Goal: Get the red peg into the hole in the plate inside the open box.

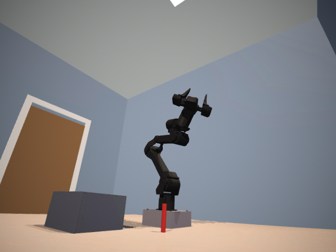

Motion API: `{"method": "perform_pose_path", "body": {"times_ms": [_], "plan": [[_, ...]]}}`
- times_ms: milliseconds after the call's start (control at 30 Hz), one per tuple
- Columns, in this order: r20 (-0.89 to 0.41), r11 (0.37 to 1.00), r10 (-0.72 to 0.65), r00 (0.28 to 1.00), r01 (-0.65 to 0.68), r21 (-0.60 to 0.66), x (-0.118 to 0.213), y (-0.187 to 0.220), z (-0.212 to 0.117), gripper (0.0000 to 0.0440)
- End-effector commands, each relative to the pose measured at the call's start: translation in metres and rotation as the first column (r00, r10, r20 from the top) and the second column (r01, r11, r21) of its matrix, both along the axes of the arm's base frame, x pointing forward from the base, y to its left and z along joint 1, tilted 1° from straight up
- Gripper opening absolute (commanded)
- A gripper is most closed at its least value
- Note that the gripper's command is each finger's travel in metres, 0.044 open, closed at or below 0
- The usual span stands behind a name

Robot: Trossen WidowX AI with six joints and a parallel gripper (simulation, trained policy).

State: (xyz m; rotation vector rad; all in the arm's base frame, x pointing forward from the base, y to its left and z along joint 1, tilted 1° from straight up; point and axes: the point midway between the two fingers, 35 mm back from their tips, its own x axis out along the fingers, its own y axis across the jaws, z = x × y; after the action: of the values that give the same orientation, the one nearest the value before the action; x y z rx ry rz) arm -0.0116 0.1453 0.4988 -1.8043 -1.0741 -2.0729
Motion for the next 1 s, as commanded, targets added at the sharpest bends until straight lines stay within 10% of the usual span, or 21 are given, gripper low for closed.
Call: {"method": "perform_pose_path", "body": {"times_ms": [0, 467, 967], "plan": [[-0.011, 0.999, -0.027, 1.0, 0.026, -0.02, 0.004, 0.006, 0.0, 0.0418], [-0.054, 0.872, -0.377, 0.924, 0.335, -0.357, 0.072, 0.081, -0.033, 0.044], [0.088, 0.513, -0.665, 0.742, 0.539, -0.668, 0.151, 0.124, -0.097, 0.044]]}}
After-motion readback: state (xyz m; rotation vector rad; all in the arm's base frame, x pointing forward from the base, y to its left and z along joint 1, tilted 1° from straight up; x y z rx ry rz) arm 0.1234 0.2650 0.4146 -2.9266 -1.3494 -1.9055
